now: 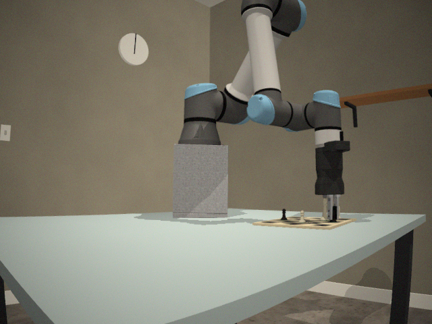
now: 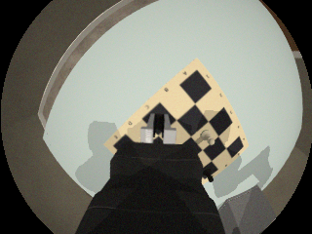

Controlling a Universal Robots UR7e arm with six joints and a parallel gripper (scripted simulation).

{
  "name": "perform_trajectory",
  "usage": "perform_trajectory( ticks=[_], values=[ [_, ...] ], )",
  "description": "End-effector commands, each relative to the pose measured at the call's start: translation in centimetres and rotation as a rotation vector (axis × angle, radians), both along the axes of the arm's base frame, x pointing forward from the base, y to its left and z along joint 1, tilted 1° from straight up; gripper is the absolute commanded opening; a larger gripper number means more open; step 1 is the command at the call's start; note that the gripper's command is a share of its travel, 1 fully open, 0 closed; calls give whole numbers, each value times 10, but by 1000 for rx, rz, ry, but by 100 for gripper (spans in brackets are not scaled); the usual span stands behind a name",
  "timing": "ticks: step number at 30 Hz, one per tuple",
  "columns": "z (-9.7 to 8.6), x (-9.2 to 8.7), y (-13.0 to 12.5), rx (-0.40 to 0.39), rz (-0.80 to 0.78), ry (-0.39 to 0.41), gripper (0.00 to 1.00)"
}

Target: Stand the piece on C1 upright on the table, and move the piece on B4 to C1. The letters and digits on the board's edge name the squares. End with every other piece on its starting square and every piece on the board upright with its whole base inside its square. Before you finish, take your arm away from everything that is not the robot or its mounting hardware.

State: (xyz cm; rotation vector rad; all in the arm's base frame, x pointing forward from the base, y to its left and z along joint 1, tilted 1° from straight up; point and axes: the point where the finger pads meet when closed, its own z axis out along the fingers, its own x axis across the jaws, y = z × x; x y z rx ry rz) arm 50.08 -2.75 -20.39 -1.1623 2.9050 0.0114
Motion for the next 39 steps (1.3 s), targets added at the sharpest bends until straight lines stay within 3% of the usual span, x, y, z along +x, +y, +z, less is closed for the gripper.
perform_trajectory(
  ticks=[1,4,5,7,8,10,11,13,14,28,39],
  values=[
    [1,1,0,0,0,-1,14],
    [1,1,0,0,0,-1,14],
    [1,1,0,0,0,-1,27],
    [1,1,0,0,0,-1,27],
    [1,1,0,0,0,-1,41],
    [1,1,0,0,0,-1,41],
    [1,1,0,0,0,-1,54],
    [1,1,0,0,0,-1,54],
    [1,1,0,0,0,-1,68],
    [2,1,0,0,0,-1,68],
    [28,0,0,0,0,-1,68]
  ],
)
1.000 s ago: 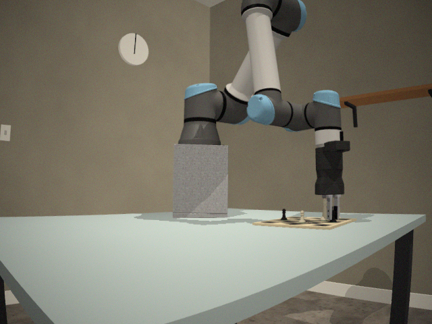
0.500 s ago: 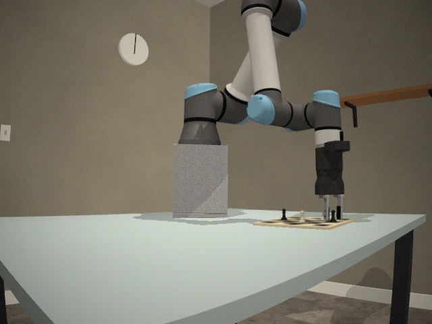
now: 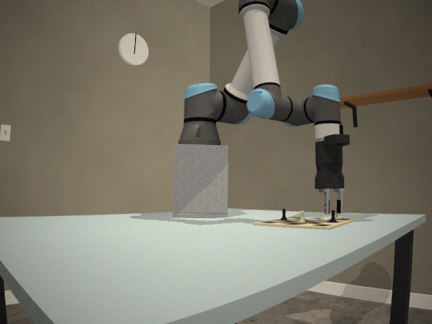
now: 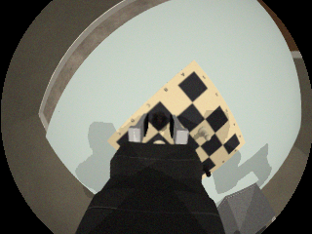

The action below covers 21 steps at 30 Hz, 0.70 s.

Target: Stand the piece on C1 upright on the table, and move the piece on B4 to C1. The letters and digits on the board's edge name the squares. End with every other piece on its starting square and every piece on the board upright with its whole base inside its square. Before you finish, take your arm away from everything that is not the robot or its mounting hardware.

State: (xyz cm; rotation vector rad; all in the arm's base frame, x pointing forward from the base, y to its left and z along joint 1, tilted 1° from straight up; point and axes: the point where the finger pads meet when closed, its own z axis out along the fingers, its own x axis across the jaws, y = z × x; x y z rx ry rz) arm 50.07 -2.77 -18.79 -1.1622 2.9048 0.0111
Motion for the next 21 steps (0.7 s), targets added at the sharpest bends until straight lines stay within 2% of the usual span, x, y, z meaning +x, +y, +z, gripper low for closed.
perform_trajectory(
  ticks=[1,12,21],
  values=[
    [17,0,0,0,0,-1,68],
    [66,0,-1,0,0,-1,68],
    [75,0,-1,0,0,-1,68]
  ],
)
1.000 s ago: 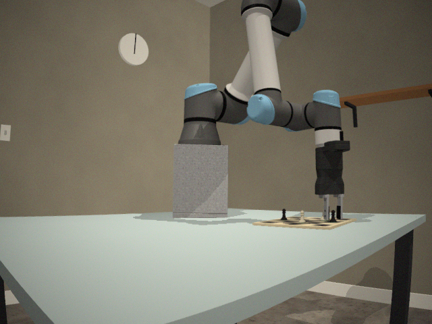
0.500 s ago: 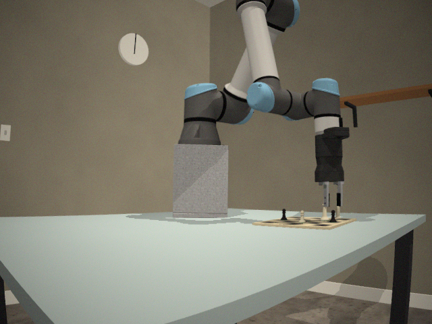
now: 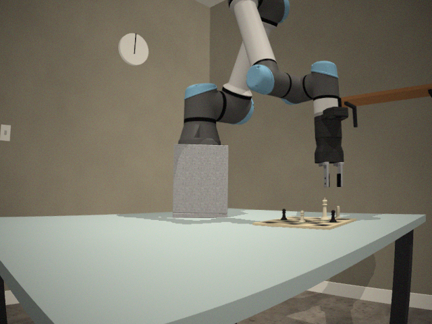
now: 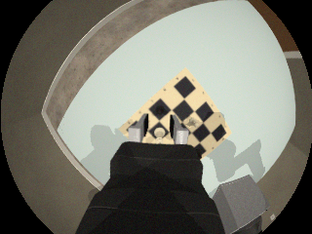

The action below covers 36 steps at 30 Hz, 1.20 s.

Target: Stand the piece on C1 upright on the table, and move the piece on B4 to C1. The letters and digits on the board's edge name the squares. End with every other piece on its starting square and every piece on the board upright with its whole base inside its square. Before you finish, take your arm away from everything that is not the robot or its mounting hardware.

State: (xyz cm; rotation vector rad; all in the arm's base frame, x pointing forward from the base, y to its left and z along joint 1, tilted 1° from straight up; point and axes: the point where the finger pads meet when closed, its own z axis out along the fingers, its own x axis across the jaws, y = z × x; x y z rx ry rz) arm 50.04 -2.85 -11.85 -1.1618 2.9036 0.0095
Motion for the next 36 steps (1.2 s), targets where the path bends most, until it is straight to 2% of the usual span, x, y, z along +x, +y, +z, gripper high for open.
perform_trajectory(
  ticks=[1,2,29,36],
  values=[
    [5,0,0,0,0,0,68],
    [5,0,0,0,0,0,100],
    [9,0,0,0,0,0,100],
    [34,0,0,0,0,0,100]
  ],
)
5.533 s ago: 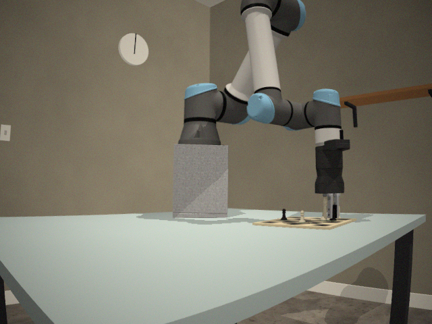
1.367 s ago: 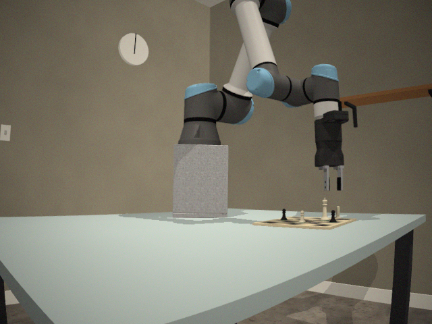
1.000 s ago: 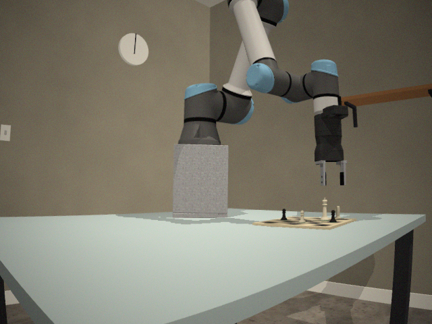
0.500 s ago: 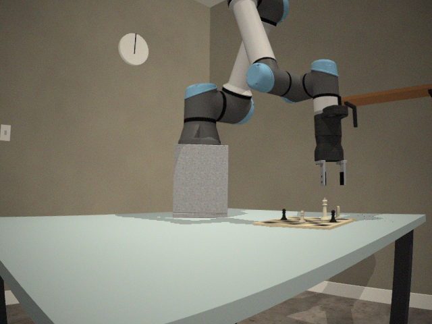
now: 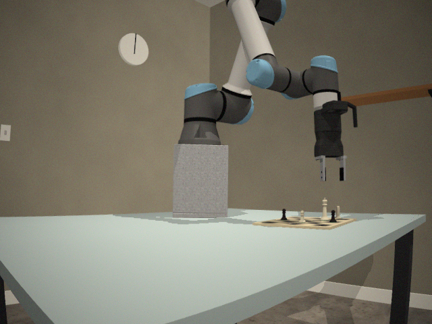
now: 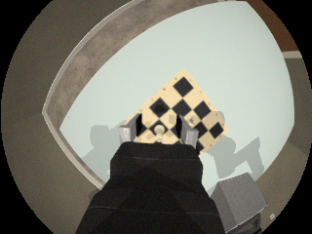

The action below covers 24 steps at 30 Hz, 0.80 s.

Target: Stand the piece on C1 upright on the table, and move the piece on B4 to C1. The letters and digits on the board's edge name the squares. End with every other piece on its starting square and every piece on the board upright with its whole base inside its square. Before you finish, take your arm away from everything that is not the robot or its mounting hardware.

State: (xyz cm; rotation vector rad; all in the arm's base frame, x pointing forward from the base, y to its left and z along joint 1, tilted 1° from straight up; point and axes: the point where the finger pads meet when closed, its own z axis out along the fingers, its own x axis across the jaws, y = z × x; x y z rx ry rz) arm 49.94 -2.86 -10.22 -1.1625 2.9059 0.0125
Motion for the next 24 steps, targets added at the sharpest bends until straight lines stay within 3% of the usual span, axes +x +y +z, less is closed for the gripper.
perform_trajectory(
  ticks=[1,8,16,24],
  values=[
    [22,1,0,-1,0,-3,100],
    [54,0,-1,-1,0,-3,100],
    [67,0,-1,-1,0,-3,100],
    [68,0,-1,-1,0,-3,100]
  ],
)
